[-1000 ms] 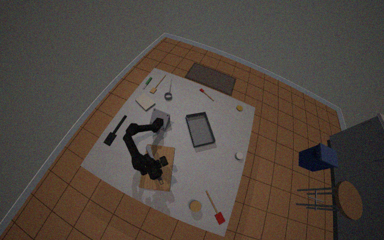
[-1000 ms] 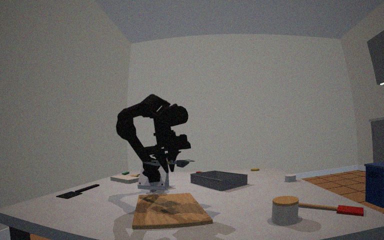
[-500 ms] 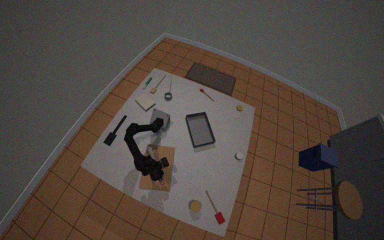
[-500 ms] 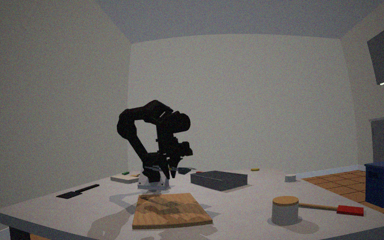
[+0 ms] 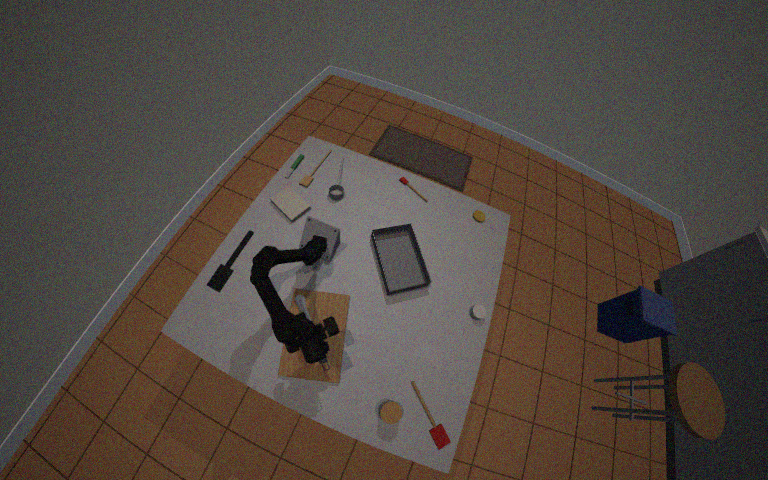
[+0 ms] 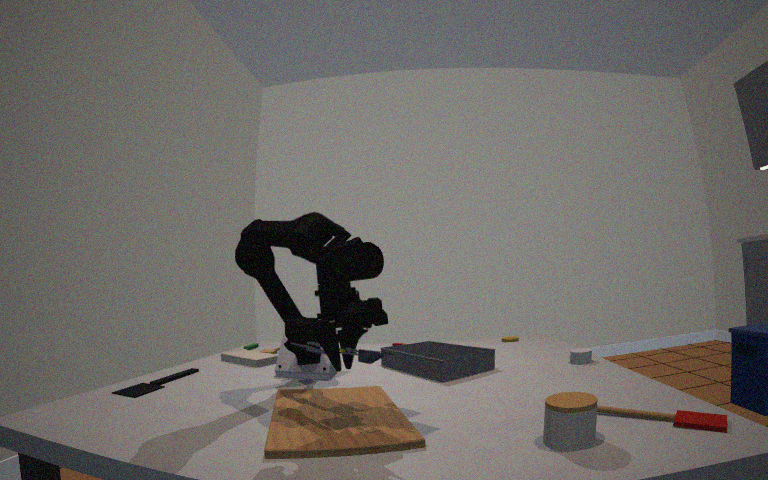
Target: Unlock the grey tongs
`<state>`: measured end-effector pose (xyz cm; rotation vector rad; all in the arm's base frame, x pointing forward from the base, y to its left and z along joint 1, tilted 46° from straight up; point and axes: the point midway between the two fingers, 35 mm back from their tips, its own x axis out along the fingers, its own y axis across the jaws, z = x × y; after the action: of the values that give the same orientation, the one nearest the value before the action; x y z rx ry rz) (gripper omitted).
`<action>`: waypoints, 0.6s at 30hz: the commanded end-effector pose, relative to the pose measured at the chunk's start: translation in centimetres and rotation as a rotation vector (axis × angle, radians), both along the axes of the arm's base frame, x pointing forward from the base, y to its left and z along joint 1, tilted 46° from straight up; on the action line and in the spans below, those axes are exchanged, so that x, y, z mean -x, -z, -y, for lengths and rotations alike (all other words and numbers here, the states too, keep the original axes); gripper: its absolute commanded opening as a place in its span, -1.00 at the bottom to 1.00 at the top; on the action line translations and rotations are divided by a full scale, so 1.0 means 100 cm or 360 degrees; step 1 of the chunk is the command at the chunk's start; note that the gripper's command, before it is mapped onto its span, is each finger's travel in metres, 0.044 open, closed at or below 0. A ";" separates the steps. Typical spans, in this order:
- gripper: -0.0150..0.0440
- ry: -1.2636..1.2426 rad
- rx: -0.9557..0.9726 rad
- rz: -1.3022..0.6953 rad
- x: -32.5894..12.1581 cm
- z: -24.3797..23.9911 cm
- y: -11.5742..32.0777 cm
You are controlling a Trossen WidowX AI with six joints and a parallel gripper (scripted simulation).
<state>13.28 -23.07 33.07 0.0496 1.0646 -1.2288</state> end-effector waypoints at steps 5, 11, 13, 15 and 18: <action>-1.00 0.0010 -0.0012 -0.0022 0.001 0.009 0.011; -1.00 0.0024 -0.0011 -0.0033 0.002 0.015 0.018; -1.00 0.0029 -0.0010 -0.0036 0.003 0.017 0.020; -1.00 0.0033 -0.0010 -0.0040 0.004 0.020 0.022; -1.00 0.0040 -0.0009 -0.0046 0.005 0.023 0.025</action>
<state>12.85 -25.08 31.16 0.0491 1.0834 -1.2565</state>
